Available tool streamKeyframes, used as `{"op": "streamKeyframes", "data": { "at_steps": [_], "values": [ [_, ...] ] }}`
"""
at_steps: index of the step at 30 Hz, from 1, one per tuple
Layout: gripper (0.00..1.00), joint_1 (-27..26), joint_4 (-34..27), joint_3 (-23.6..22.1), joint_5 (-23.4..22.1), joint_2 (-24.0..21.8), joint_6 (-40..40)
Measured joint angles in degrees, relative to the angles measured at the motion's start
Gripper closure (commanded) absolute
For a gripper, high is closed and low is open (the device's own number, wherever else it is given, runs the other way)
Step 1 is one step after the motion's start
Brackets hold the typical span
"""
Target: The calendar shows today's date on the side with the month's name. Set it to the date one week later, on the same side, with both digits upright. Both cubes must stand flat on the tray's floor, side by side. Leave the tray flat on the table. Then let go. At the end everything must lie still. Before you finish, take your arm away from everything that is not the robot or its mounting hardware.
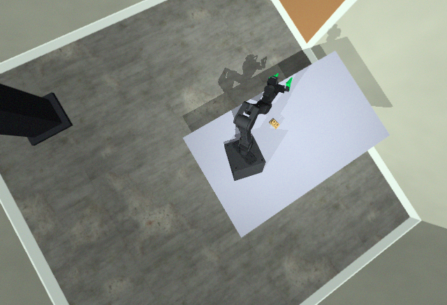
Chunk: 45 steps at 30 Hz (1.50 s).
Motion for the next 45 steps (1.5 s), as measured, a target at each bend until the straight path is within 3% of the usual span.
{"op": "streamKeyframes", "data": {
  "at_steps": [26,35,45],
  "values": [
    [0.00,-1.0,-1.7,1.0,-0.9,0.0,-0.6],
    [0.00,-6.2,-14.3,5.0,-4.3,2.9,-2.7],
    [0.00,-11.8,-33.3,12.7,-9.2,7.4,-6.3]
  ]
}}
